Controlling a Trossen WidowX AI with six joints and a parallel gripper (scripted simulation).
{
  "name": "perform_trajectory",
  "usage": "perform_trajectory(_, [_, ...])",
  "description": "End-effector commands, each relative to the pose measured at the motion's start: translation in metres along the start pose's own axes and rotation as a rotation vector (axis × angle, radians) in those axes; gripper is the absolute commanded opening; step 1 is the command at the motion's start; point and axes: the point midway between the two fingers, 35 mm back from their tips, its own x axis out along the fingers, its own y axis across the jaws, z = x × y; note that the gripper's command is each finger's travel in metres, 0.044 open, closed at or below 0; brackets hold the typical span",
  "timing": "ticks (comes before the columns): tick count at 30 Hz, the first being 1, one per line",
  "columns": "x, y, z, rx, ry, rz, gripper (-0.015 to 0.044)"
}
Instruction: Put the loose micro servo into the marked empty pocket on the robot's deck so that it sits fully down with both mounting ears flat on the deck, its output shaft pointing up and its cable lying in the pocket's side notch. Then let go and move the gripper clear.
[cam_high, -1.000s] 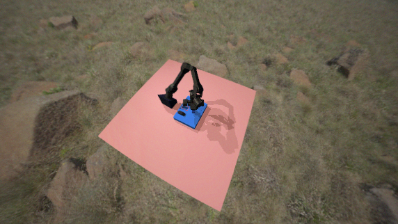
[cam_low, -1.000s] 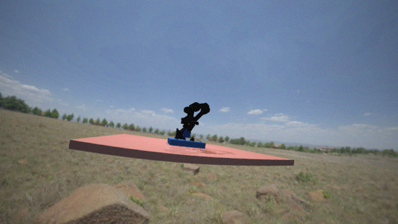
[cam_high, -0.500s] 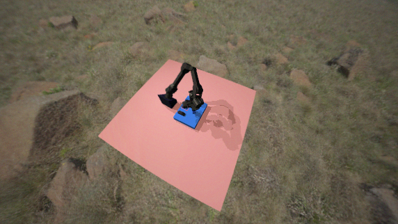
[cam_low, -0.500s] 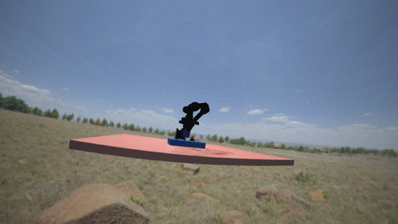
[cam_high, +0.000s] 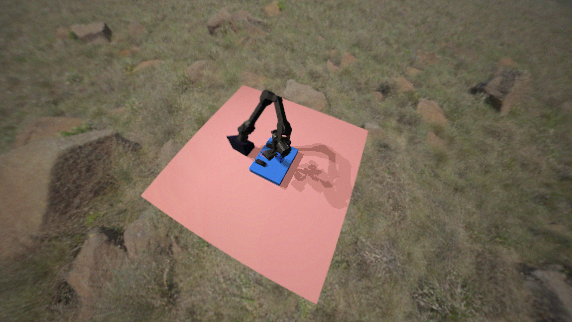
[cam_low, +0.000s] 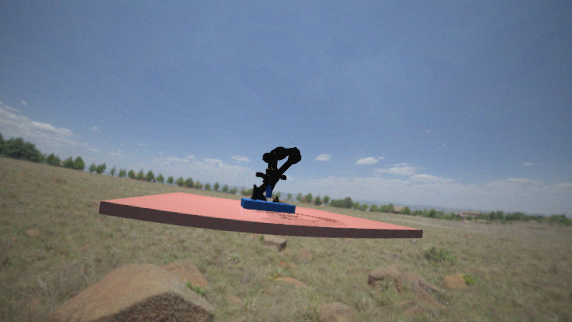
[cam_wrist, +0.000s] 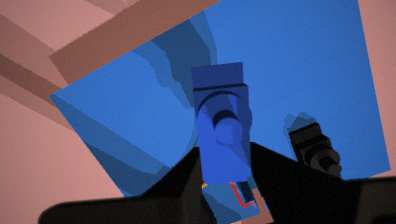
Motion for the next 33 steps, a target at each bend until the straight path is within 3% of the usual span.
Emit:
perform_trajectory(1, [-0.002,-0.001,0.002,-0.155,-0.008,-0.008,0.0])
perform_trajectory(7, [-0.002,-0.001,0.002,-0.336,-0.007,-0.008,0.0])
perform_trajectory(16, [-0.002,-0.003,-0.002,-0.342,-0.007,-0.008,0.0])
perform_trajectory(33, [-0.002,-0.029,-0.073,-0.338,-0.003,-0.01,0.0])
